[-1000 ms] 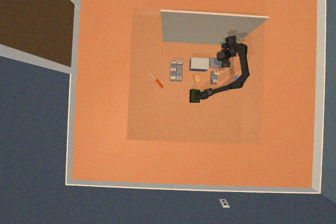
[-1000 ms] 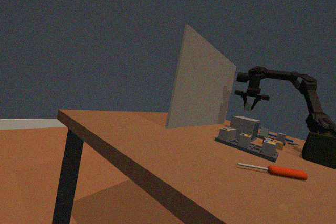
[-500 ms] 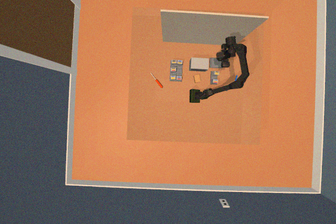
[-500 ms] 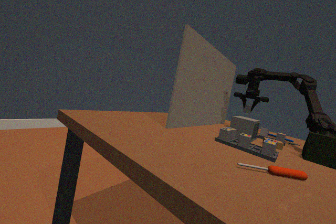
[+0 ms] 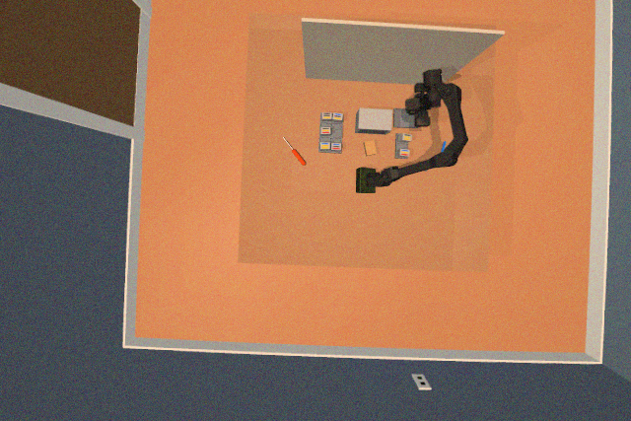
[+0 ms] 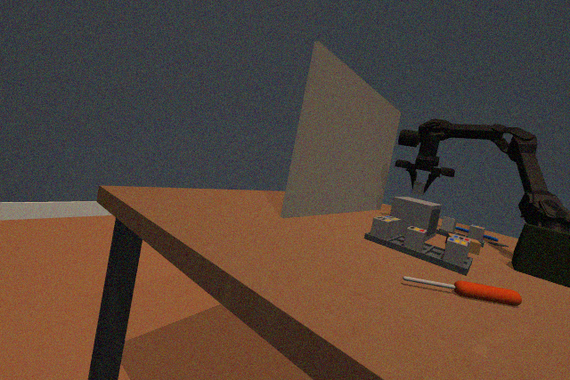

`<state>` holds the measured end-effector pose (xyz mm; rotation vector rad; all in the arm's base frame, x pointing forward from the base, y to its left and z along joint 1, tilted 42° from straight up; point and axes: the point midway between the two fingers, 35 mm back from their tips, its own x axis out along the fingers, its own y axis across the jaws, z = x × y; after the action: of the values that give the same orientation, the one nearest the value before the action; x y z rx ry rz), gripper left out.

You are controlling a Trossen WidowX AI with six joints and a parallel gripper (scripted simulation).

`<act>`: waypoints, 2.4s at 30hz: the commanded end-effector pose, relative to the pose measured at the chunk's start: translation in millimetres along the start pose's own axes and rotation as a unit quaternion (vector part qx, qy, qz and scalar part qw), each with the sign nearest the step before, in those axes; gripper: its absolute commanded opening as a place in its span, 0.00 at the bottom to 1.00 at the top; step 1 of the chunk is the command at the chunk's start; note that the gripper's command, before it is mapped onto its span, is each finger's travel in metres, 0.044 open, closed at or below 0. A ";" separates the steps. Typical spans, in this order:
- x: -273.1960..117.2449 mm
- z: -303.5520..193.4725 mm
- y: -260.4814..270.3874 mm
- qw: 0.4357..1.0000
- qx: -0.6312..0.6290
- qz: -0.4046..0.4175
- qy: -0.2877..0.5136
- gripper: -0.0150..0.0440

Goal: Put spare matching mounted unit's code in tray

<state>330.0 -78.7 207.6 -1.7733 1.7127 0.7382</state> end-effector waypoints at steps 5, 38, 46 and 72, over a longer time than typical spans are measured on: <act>6.3 1.1 -0.6 1.000 -0.002 0.000 -0.002 0.25; 33.5 1.5 -1.9 1.000 -0.002 0.003 -0.006 0.25; 40.1 1.5 -1.8 1.000 -0.001 0.004 -0.006 0.25; 61.5 1.3 -0.5 1.000 -0.001 0.006 -0.008 0.25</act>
<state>332.6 -119.6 164.7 -1.7532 1.7191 0.7498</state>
